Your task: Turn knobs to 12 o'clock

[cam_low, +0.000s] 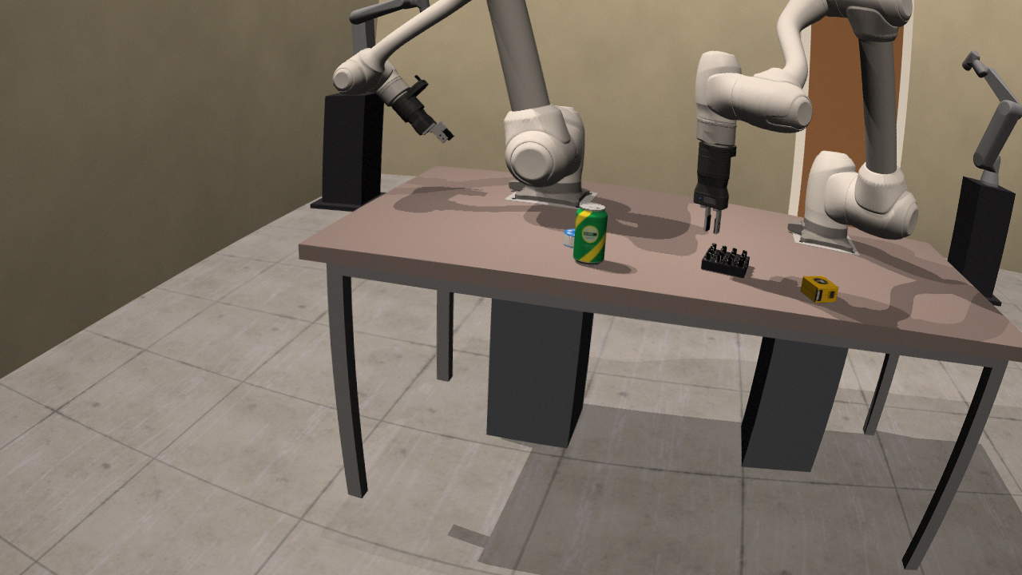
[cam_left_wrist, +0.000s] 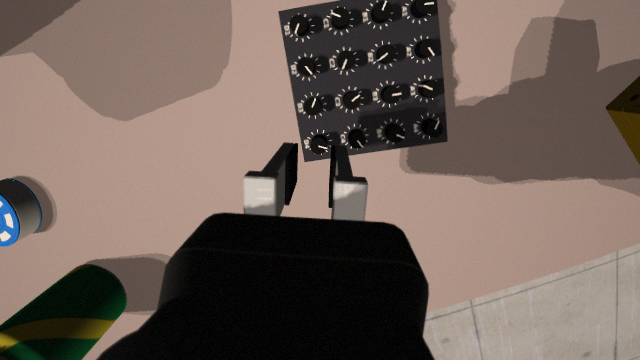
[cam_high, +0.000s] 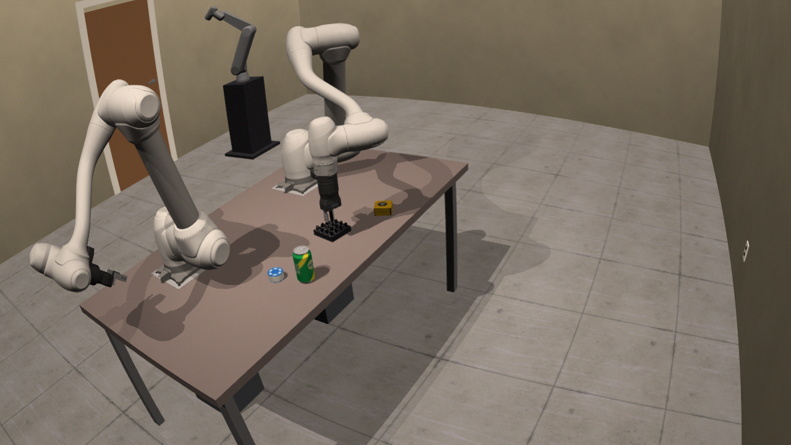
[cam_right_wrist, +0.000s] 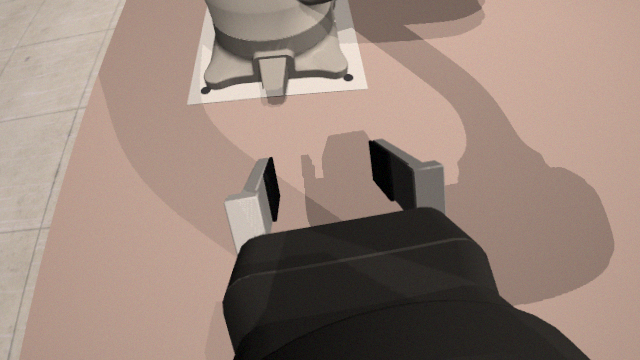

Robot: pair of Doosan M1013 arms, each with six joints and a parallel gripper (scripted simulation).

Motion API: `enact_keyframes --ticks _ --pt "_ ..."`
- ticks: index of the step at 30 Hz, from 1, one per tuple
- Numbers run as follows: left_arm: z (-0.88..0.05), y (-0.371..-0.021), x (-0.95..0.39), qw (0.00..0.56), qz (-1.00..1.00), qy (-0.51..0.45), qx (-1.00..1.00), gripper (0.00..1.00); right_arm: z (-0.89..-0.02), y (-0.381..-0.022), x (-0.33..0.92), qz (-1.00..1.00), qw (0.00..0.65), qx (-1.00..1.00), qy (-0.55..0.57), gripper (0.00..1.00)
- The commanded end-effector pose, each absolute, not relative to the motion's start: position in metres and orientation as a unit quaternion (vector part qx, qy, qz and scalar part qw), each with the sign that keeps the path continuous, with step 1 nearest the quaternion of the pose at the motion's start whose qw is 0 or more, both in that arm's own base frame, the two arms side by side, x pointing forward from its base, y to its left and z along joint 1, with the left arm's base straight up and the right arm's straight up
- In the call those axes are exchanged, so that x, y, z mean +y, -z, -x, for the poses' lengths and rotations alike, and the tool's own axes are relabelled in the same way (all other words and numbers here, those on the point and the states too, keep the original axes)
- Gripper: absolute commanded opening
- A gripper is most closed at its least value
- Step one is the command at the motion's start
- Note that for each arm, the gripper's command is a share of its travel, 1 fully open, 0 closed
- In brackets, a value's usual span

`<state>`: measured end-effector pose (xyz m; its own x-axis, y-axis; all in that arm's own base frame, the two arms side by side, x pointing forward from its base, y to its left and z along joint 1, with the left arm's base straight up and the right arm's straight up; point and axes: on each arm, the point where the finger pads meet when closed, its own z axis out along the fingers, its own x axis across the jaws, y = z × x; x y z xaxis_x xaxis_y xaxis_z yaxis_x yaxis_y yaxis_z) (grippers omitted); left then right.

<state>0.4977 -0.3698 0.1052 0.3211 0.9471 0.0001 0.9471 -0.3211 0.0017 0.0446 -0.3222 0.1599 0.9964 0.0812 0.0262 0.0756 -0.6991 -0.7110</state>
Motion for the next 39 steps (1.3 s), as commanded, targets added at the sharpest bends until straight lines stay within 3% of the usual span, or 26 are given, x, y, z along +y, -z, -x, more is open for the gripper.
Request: enact_keyframes --ticks 1,39 --pt "-0.498 -0.106 -0.370 0.000 -0.814 0.000 0.581 0.46 -0.046 -0.159 -0.322 0.923 0.383 -0.043 0.003 1.00" --pt "-0.497 -0.079 -0.369 0.000 -0.817 0.001 0.577 0.46 -0.046 -0.159 -0.322 0.923 0.383 -0.043 0.003 1.00"
